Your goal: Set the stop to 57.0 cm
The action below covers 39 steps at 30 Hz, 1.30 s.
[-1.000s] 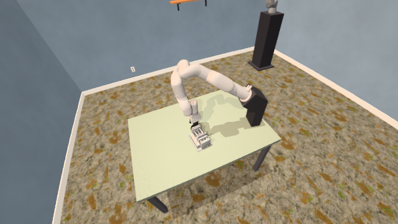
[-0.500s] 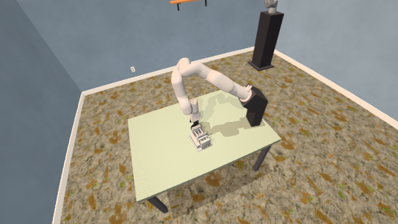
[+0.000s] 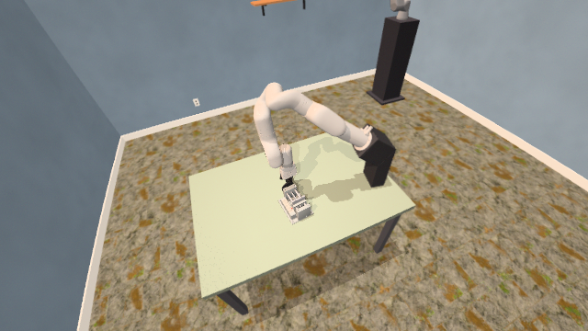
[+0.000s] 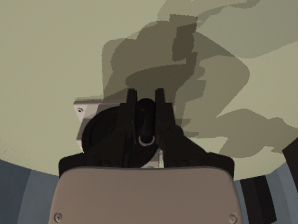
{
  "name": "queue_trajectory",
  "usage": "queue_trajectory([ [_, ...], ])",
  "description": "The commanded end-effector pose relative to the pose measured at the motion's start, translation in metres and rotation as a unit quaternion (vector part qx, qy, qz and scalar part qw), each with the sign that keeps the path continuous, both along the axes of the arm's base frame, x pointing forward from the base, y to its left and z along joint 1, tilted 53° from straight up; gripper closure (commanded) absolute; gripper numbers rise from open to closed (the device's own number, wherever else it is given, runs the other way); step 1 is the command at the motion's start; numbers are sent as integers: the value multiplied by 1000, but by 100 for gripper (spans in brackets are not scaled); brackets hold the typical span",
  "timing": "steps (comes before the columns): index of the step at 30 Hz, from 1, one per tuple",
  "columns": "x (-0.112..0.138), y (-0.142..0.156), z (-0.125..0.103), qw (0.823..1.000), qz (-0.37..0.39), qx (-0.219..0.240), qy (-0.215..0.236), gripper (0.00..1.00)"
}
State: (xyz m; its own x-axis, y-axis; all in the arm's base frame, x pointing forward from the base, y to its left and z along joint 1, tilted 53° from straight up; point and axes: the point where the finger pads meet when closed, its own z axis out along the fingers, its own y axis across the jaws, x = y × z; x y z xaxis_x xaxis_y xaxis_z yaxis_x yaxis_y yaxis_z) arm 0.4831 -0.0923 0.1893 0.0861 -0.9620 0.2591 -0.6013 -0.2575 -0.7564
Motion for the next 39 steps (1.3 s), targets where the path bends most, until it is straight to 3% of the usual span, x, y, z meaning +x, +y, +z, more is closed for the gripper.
queue_trajectory([
  [1, -2, 0, 4, 1000, 0, 0, -1, 94],
  [39, -4, 7, 27, 1000, 0, 0, -1, 94],
])
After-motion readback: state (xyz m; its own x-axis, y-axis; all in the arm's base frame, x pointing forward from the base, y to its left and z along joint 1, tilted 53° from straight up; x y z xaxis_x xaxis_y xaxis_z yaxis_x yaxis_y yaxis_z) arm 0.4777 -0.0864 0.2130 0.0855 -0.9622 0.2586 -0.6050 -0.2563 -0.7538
